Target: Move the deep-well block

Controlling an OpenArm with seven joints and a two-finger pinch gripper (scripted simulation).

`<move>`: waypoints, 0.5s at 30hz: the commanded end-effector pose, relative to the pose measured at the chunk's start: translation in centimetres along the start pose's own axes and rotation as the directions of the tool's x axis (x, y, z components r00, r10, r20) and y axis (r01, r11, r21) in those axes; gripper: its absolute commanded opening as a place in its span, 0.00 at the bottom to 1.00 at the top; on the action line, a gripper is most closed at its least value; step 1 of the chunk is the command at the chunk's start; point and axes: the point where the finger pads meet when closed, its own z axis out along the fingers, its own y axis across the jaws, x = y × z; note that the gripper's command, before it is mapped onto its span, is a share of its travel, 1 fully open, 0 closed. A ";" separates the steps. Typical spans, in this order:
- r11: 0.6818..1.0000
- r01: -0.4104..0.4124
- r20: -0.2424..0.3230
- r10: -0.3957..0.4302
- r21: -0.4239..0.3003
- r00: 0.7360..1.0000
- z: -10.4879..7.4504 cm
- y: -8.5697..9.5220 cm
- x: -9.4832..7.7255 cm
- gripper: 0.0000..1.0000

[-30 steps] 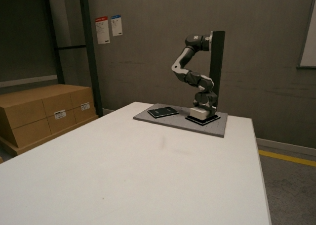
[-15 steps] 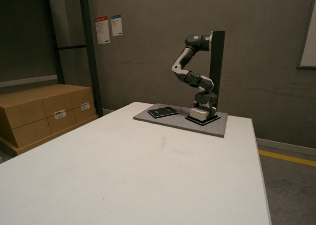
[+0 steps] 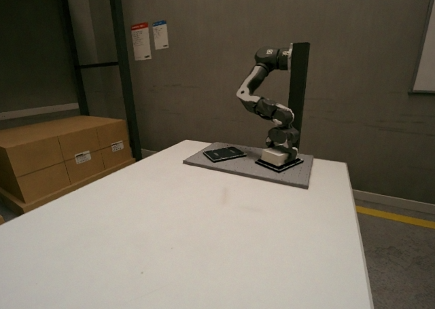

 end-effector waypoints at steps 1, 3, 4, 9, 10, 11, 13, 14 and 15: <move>1.000 0.000 0.003 0.000 -0.014 1.000 -0.3 0.4 -0.2 0.00; 1.000 0.000 0.003 0.000 -0.014 1.000 -0.3 0.4 -0.2 0.00; 1.000 0.000 0.003 0.000 -0.014 1.000 -0.3 0.4 -0.2 0.00; 1.000 0.000 0.003 0.000 -0.014 1.000 -0.3 0.4 -0.2 0.00; 1.000 0.000 0.003 0.000 -0.014 1.000 -0.3 0.4 -0.2 0.00; 1.000 0.000 0.003 0.000 -0.014 1.000 -0.3 0.4 -0.2 0.00; 1.000 -0.001 0.003 0.001 -0.013 1.000 -0.4 0.4 -0.2 0.00; 1.000 -0.001 0.002 0.001 -0.013 1.000 -0.4 0.4 -0.2 0.00; 1.000 -0.001 0.002 0.001 -0.013 1.000 -0.4 0.4 -0.2 0.00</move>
